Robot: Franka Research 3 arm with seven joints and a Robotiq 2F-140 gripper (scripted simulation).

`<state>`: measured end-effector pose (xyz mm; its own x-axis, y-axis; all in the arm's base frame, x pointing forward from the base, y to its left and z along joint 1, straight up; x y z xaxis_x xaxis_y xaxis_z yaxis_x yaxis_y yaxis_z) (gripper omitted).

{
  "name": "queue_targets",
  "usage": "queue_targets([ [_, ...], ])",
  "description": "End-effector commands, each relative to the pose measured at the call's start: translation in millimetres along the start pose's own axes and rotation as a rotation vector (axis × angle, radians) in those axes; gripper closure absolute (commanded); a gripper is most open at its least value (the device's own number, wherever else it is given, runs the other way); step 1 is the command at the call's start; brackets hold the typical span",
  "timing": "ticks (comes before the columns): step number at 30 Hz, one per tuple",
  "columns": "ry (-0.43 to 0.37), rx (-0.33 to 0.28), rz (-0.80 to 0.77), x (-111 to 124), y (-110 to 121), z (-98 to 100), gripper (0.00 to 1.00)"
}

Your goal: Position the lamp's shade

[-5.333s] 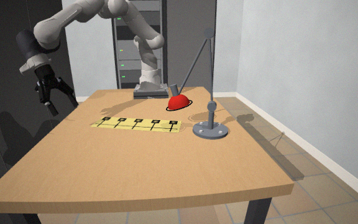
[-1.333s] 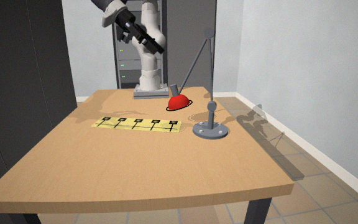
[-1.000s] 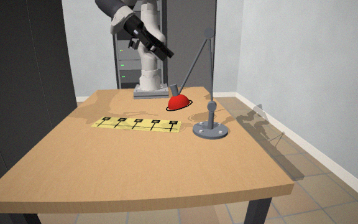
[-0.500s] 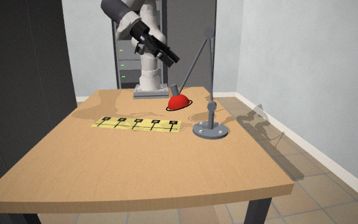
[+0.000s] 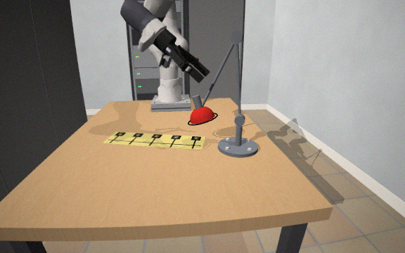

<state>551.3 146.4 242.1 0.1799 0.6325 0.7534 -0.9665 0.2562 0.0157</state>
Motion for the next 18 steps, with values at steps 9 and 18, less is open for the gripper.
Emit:
queue_targets([
  [9,0.001,-0.014,-0.012,-0.2,-4.9,-23.7,0.00],
  [18,-0.001,-0.011,-0.020,0.2,-4.6,-47.3,0.00],
])
Point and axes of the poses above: the point where the finger pads meet when closed, its own z axis back along the fingers, its own y axis across the jaws, x = y × z, the point moved 2 cm from there along z, back along the fingers
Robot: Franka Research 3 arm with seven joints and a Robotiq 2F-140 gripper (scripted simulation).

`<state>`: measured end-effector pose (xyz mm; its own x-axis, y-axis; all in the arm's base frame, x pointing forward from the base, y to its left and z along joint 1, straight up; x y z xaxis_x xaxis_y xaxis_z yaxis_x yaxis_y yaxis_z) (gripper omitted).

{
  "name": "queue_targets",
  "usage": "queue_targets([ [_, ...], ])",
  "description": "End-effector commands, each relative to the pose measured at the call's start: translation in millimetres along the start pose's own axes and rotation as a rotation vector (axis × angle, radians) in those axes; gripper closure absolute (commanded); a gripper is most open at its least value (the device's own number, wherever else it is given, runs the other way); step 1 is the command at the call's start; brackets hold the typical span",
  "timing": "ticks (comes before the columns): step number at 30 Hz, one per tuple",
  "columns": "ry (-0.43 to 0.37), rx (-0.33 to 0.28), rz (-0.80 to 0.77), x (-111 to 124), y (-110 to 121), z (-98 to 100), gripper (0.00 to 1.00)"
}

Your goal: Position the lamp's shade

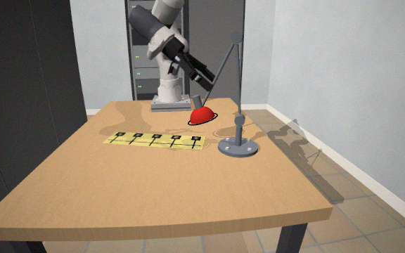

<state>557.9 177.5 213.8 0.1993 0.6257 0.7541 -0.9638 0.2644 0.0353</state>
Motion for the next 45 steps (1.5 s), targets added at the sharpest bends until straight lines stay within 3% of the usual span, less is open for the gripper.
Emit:
queue_targets([
  [1,0.001,-0.018,0.000,0.7,-5.8,-4.7,0.00],
  [19,0.003,-0.049,0.004,0.0,-15.5,-7.5,0.00],
  [20,0.003,-0.048,0.004,-0.1,-15.2,-7.5,0.90],
  [45,0.004,-0.039,-0.005,-1.5,-12.5,-7.4,0.90],
])
Point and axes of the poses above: the point where the finger pads meet when closed, its own z axis back along the fingers, its own y axis across the jaws, x = y × z, the point moved 2 cm from there along z, back along the fingers
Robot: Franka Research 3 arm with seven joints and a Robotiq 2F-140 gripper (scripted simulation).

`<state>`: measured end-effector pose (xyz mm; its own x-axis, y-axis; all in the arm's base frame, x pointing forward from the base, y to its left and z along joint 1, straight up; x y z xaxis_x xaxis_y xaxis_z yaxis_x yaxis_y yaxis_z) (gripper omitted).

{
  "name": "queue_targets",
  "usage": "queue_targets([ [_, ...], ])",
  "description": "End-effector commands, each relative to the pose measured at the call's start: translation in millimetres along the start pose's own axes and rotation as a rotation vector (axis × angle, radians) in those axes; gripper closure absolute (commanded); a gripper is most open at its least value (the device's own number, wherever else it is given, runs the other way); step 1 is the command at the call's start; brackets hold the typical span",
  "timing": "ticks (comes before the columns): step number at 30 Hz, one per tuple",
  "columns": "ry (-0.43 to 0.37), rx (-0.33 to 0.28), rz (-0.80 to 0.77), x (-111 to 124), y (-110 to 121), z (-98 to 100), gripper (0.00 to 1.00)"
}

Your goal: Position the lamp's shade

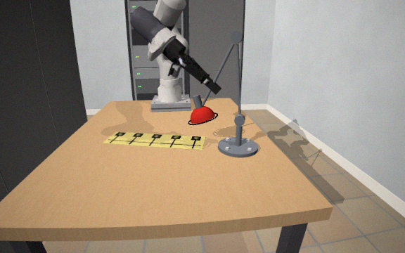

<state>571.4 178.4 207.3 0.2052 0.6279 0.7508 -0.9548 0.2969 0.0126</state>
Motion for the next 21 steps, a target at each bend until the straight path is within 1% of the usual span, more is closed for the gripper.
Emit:
queue_targets([
  [1,0.000,0.001,0.000,0.3,0.4,-0.1,0.90],
  [8,0.000,0.000,0.000,0.1,0.0,0.1,0.90],
  [21,-0.001,0.013,0.026,-24.9,-6.4,7.4,0.90],
])
Point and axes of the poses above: the point where the finger pads meet when closed, its own z axis back along the fingers, its own y axis across the jaws, x = y × z, the point moved 2 cm from there along z, back along the fingers
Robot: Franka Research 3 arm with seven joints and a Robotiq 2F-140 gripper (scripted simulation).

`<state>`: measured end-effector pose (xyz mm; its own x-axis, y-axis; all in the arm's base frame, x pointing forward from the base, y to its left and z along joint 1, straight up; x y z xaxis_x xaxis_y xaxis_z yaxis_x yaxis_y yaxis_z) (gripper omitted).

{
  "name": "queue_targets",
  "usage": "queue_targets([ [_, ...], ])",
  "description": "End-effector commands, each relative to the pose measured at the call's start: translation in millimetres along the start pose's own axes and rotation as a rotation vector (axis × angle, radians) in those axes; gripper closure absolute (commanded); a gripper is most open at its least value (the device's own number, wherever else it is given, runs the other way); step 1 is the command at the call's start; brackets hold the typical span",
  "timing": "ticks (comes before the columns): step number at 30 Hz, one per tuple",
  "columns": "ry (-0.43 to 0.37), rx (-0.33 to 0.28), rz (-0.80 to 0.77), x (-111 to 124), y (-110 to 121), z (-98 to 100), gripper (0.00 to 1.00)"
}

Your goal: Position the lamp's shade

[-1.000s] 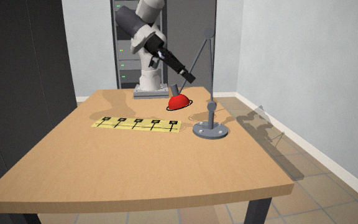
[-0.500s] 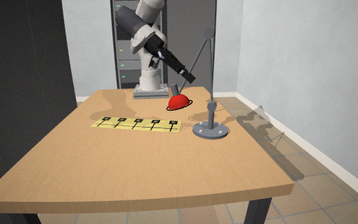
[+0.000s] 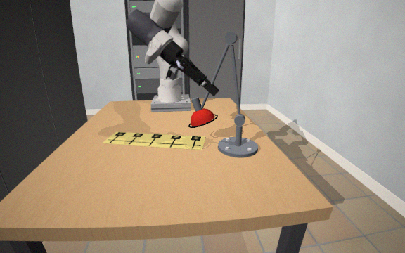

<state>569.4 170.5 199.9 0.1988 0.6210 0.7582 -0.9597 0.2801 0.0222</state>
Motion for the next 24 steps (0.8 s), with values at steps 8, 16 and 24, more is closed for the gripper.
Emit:
queue_targets([
  [8,0.010,0.006,0.035,-26.3,-9.3,8.5,0.90],
  [16,0.010,0.029,0.054,-43.4,-14.9,10.3,0.90],
  [24,0.010,0.037,0.062,-51.2,-17.8,11.7,0.90],
])
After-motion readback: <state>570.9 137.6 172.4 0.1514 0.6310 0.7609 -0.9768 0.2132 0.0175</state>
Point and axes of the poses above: the point where the finger pads meet when closed, its own z axis back along the fingers, its own y axis across the jaws, x = y × z, the point moved 2 cm from there along z, back along the fingers
